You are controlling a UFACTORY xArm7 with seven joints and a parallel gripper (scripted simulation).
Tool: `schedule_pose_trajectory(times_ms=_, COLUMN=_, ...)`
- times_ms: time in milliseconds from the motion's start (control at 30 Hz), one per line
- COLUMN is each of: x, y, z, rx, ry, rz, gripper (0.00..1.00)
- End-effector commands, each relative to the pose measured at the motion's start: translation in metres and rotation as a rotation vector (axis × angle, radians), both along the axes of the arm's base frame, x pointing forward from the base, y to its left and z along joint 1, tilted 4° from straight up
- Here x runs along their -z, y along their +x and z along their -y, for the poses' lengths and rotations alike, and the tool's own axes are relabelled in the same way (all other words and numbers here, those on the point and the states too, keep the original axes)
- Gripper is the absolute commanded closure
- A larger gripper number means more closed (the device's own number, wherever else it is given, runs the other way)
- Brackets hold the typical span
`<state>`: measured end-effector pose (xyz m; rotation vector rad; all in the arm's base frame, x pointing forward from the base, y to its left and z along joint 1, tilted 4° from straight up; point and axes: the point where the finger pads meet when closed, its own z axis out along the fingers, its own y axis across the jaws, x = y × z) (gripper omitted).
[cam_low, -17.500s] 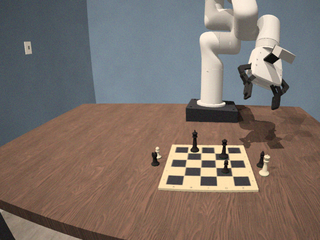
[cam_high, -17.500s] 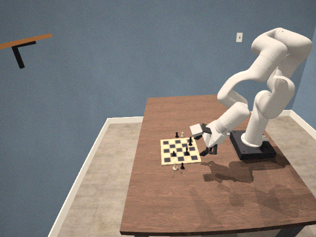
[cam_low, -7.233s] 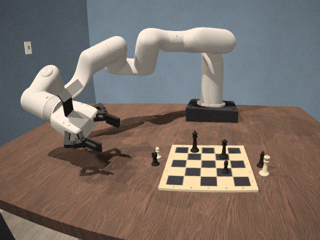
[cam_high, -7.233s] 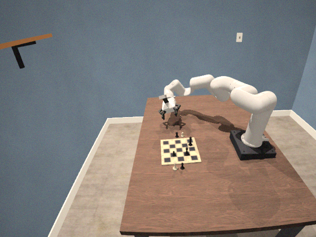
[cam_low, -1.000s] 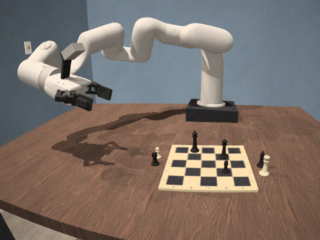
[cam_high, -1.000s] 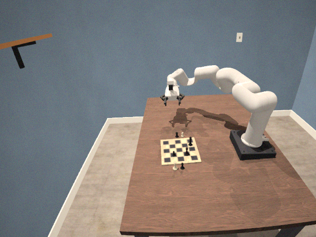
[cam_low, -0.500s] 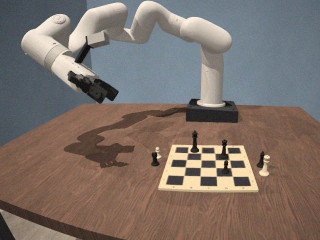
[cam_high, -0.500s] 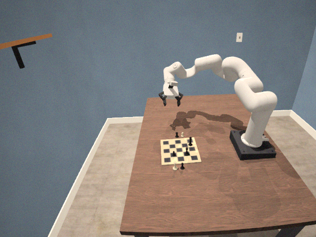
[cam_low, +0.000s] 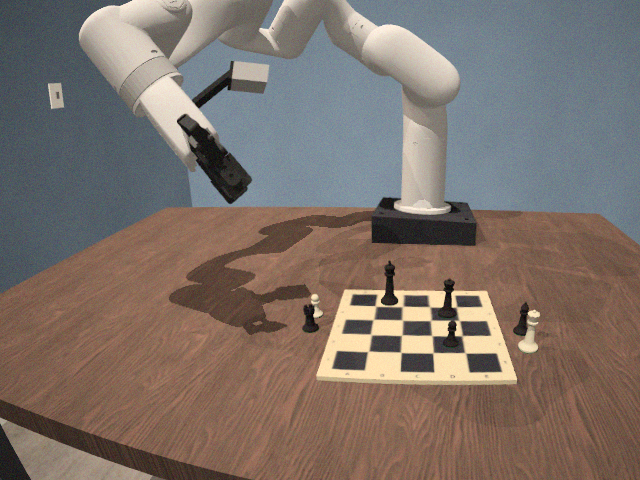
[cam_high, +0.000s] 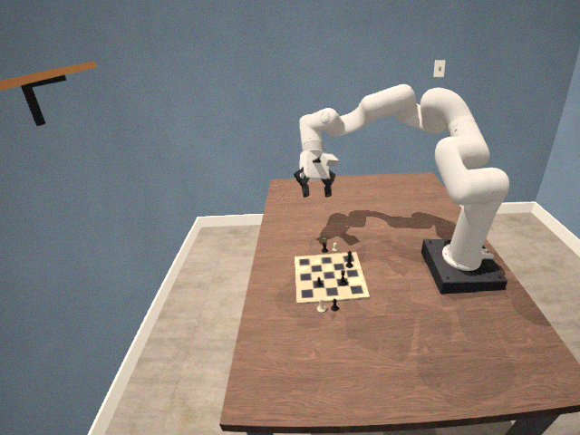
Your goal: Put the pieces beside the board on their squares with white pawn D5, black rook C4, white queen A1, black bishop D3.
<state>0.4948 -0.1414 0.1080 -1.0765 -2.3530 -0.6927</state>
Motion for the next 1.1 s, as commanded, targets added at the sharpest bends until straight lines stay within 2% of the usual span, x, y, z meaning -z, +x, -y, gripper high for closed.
schedule_pose_trajectory(times_ms=0, x=-0.001, y=-0.004, z=-0.007, rx=-0.088, ry=-0.083, rz=0.094, gripper=0.00)
schedule_pose_trajectory(times_ms=67, x=-0.001, y=-0.004, z=-0.007, rx=-0.088, ry=-0.083, rz=0.094, gripper=0.00)
schedule_pose_trajectory(times_ms=100, x=0.001, y=-0.009, z=-0.013, rx=-0.173, ry=-0.141, rz=0.151, gripper=0.00)
schedule_pose_trajectory(times_ms=200, x=0.001, y=-0.009, z=-0.013, rx=-0.173, ry=-0.141, rz=0.151, gripper=0.00)
schedule_pose_trajectory(times_ms=233, x=0.003, y=-0.014, z=-0.020, rx=-0.259, ry=-0.195, rz=0.202, gripper=0.00)
schedule_pose_trajectory(times_ms=333, x=0.003, y=-0.014, z=-0.020, rx=-0.259, ry=-0.195, rz=0.202, gripper=0.00)
schedule_pose_trajectory(times_ms=367, x=0.005, y=-0.020, z=-0.026, rx=-0.345, ry=-0.244, rz=0.248, gripper=0.00)
schedule_pose_trajectory(times_ms=467, x=0.005, y=-0.020, z=-0.026, rx=-0.345, ry=-0.244, rz=0.248, gripper=0.00)
schedule_pose_trajectory(times_ms=500, x=0.008, y=-0.026, z=-0.032, rx=-0.429, ry=-0.287, rz=0.288, gripper=0.00)
schedule_pose_trajectory(times_ms=600, x=0.008, y=-0.026, z=-0.032, rx=-0.429, ry=-0.287, rz=0.288, gripper=0.00)
schedule_pose_trajectory(times_ms=633, x=0.011, y=-0.032, z=-0.038, rx=-0.509, ry=-0.325, rz=0.323, gripper=0.00)
schedule_pose_trajectory(times_ms=700, x=0.011, y=-0.032, z=-0.038, rx=-0.509, ry=-0.325, rz=0.323, gripper=0.00)
schedule_pose_trajectory(times_ms=800, x=0.018, y=-0.044, z=-0.049, rx=-0.651, ry=-0.382, rz=0.377, gripper=0.00)
schedule_pose_trajectory(times_ms=1067, x=0.031, y=-0.066, z=-0.065, rx=-0.871, ry=-0.447, rz=0.441, gripper=0.00)
